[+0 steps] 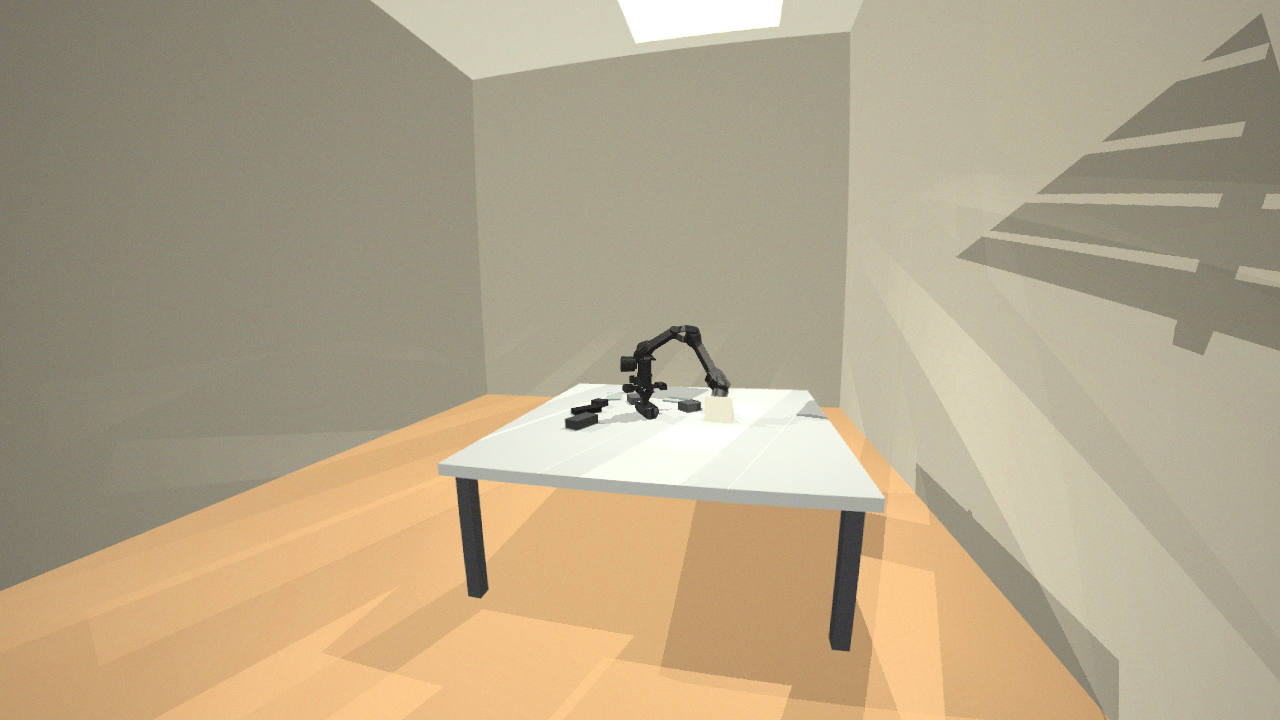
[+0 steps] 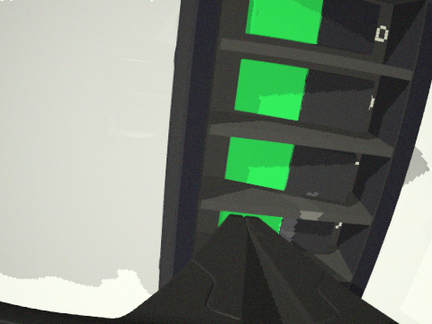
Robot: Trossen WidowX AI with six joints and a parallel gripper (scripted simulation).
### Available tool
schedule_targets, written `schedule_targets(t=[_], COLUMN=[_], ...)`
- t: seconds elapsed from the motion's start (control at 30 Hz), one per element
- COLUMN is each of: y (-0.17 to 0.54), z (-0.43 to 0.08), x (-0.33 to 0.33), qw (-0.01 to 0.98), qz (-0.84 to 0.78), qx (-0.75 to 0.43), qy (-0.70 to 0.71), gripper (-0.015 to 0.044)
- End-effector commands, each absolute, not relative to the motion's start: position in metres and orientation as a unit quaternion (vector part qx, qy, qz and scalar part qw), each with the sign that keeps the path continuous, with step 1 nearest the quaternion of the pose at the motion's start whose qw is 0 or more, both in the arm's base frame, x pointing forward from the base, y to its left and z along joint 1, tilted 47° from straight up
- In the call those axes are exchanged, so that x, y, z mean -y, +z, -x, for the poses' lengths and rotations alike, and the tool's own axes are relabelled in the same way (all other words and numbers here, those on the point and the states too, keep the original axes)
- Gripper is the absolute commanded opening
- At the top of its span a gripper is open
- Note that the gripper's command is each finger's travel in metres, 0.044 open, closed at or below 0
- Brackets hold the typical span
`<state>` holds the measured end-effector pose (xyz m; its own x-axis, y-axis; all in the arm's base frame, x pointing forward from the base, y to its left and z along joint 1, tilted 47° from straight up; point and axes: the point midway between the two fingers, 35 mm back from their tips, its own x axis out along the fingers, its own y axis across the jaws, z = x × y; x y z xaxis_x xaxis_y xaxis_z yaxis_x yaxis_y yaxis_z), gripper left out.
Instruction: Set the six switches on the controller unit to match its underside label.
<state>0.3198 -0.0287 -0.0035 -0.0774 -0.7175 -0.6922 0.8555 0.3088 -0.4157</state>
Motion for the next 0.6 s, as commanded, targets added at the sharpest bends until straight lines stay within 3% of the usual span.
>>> schedule_targets(t=[0.0,0.57], y=[-0.005,0.026], z=[-0.319,-0.323], x=[0.03,-0.002], qw=[0.675,0.675], qz=[-0.072,-0.073], qx=[-0.447,-0.448], qy=[-0.582,-0.582], gripper=[0.0,0.0])
